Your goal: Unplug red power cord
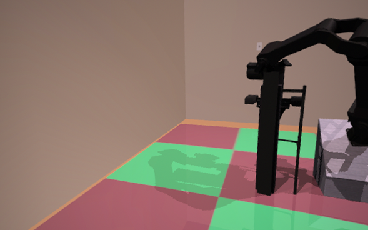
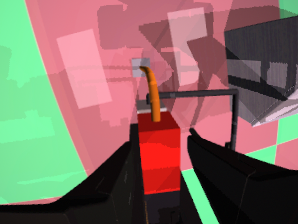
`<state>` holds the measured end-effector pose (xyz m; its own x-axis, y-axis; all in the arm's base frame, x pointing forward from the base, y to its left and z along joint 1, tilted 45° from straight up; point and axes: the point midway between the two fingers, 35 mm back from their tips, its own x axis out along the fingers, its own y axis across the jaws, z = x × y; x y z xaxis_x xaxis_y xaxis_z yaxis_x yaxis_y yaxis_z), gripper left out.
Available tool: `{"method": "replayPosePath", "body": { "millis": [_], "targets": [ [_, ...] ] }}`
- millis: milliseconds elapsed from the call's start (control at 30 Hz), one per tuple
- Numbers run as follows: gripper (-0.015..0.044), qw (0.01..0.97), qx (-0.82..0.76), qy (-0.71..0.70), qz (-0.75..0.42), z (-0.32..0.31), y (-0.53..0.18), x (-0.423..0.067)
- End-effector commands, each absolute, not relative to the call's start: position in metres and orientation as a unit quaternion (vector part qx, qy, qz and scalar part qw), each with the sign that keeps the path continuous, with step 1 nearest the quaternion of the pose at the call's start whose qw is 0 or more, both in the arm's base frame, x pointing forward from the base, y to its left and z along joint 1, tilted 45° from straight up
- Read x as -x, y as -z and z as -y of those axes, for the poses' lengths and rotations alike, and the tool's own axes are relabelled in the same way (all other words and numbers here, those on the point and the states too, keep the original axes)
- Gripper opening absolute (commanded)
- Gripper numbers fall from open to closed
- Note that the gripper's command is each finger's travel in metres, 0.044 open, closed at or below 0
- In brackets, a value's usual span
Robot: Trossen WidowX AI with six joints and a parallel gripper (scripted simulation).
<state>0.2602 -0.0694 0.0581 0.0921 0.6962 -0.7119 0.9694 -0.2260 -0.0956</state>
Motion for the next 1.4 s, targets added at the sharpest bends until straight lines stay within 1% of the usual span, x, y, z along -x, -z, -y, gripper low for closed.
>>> {"method": "replayPosePath", "body": {
  "millis": [0, 300, 433, 700, 1367],
  "targets": [
    [0.016, 0.207, -0.712, 0.33, -0.585, 0.067, -0.059, -0.261],
    [0.016, 0.207, -0.712, 0.33, -0.585, 0.06, -0.052, -0.262],
    [0.0055, 0.208, -0.71, 0.33, -0.586, 0.063, -0.053, -0.262],
    [0.0002, 0.208, -0.71, 0.33, -0.586, 0.063, -0.053, -0.262],
    [0.0, 0.209, -0.71, 0.332, -0.585, 0.083, -0.034, -0.257]
  ]
}}
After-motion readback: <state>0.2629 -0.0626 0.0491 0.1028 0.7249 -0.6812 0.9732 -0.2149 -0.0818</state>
